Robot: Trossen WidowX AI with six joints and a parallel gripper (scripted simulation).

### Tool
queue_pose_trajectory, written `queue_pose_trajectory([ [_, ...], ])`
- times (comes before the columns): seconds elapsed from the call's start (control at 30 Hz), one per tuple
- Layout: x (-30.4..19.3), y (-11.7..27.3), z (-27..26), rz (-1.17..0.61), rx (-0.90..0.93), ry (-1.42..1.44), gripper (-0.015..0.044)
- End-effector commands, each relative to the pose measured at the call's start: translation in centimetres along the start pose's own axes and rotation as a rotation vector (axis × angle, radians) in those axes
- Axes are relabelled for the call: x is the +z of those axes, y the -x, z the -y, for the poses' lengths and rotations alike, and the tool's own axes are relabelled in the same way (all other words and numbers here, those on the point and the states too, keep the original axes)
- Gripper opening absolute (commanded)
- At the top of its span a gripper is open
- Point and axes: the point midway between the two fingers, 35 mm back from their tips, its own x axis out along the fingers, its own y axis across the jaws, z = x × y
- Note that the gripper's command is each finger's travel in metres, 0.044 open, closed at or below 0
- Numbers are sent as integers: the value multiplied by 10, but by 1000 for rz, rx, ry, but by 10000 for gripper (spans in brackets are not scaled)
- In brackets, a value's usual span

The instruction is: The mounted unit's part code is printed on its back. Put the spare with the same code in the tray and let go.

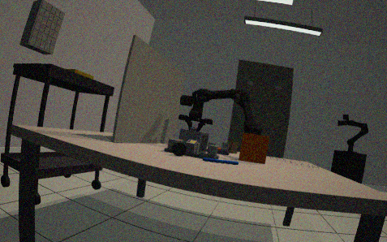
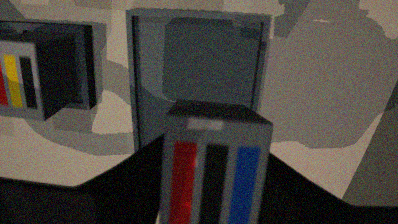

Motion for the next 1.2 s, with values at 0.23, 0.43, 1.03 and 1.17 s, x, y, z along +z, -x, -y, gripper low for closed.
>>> queue_pose_trajectory([
  [0.23, -1, -9, -1, -4, -2, 1, 0],
  [0.43, -1, -14, -1, -5, -1, 1, 0],
  [1.03, -2, -28, -3, -7, 0, 1, 0],
  [1.17, -2, -31, -3, -7, 0, 1, 0],
])
